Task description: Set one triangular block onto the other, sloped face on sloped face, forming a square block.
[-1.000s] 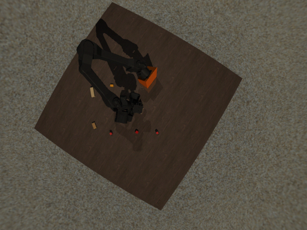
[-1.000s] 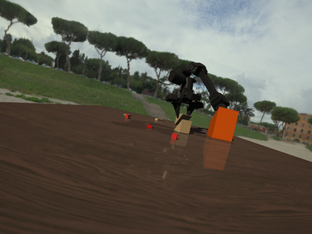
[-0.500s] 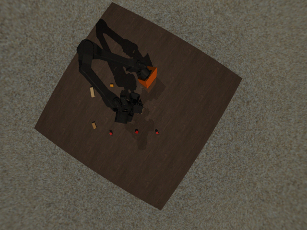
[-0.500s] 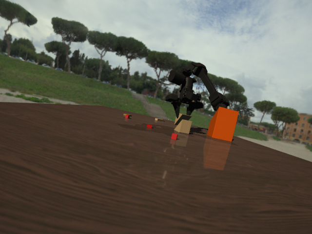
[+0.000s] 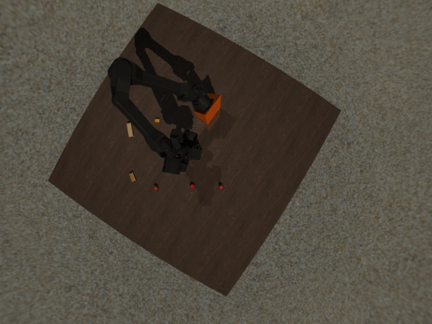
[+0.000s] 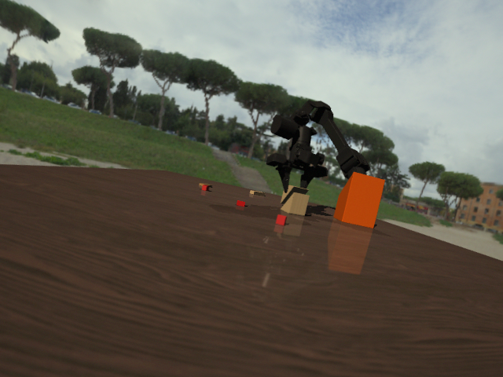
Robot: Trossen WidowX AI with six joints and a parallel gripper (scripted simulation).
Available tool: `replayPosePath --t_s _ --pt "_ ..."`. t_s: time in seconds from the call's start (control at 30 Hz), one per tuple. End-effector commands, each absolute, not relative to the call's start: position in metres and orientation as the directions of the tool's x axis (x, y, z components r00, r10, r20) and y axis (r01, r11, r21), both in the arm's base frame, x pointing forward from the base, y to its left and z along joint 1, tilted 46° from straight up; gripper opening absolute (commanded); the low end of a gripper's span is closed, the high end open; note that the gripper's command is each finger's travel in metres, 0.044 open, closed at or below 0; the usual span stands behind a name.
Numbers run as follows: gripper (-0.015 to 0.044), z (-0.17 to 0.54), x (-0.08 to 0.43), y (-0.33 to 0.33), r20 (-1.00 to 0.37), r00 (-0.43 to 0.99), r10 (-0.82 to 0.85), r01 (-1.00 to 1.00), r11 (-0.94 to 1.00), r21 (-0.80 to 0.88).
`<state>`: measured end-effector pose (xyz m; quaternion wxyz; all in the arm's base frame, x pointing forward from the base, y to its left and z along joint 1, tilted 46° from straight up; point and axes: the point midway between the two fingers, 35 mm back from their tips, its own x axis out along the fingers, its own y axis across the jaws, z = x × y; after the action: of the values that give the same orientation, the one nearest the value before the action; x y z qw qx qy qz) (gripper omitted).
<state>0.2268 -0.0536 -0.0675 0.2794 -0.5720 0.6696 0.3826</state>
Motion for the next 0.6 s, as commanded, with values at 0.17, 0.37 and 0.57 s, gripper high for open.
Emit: replayPosePath --t_s 0.17,0.37,0.57 --pt "0.0 -0.073 0.226 -0.056 -0.81 -0.189 -0.556 -0.98 0.049 0.195" --pt "0.0 -0.077 0.225 -0.058 -0.81 -0.189 -0.556 -0.98 0.049 0.194" --pt "0.0 -0.08 0.224 -0.059 -0.81 -0.188 -0.556 -0.98 0.049 0.194"
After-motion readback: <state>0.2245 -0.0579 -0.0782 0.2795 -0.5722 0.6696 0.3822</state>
